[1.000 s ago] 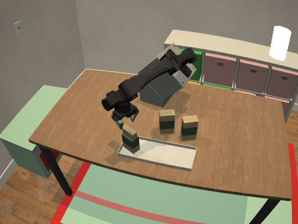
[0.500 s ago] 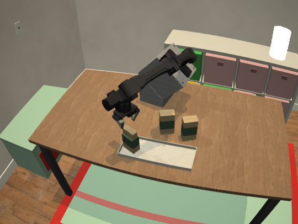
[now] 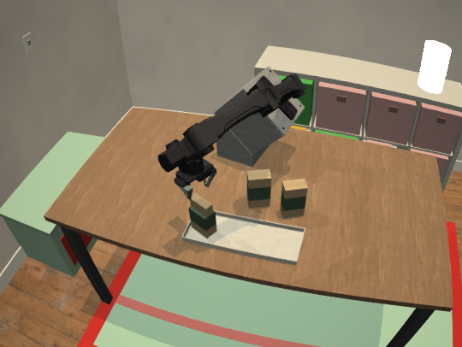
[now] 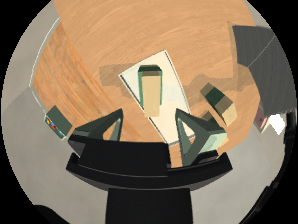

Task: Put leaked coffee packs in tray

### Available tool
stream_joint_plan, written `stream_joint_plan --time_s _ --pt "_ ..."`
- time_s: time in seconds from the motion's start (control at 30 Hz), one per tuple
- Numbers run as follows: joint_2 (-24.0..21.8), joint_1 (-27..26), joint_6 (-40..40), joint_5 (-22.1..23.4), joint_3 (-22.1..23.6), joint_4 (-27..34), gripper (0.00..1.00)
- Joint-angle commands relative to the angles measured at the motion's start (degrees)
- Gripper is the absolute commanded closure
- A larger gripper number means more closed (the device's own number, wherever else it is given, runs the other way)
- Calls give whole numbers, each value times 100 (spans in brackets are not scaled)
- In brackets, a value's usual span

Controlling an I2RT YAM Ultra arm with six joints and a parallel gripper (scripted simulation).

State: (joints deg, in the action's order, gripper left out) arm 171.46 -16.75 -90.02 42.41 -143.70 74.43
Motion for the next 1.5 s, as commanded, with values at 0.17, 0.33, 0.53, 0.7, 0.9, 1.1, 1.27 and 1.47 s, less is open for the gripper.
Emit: stream_joint_plan --time_s 0.17,0.33,0.53,0.7,0.9,1.1,1.27,1.47 --pt "-139 -190 26 -66 -202 86 23" --pt "-219 -188 43 -67 -179 75 23" --pt "-317 -156 234 -63 149 -41 23" --pt "-588 -68 552 -58 534 -113 23" --pt "-1238 62 1158 -27 1530 -396 23" --pt "-2344 188 2084 -23 3278 -950 23" --pt "-3103 259 2468 -14 4496 -1560 23" --pt "-4028 473 3004 24 6007 -2319 23"
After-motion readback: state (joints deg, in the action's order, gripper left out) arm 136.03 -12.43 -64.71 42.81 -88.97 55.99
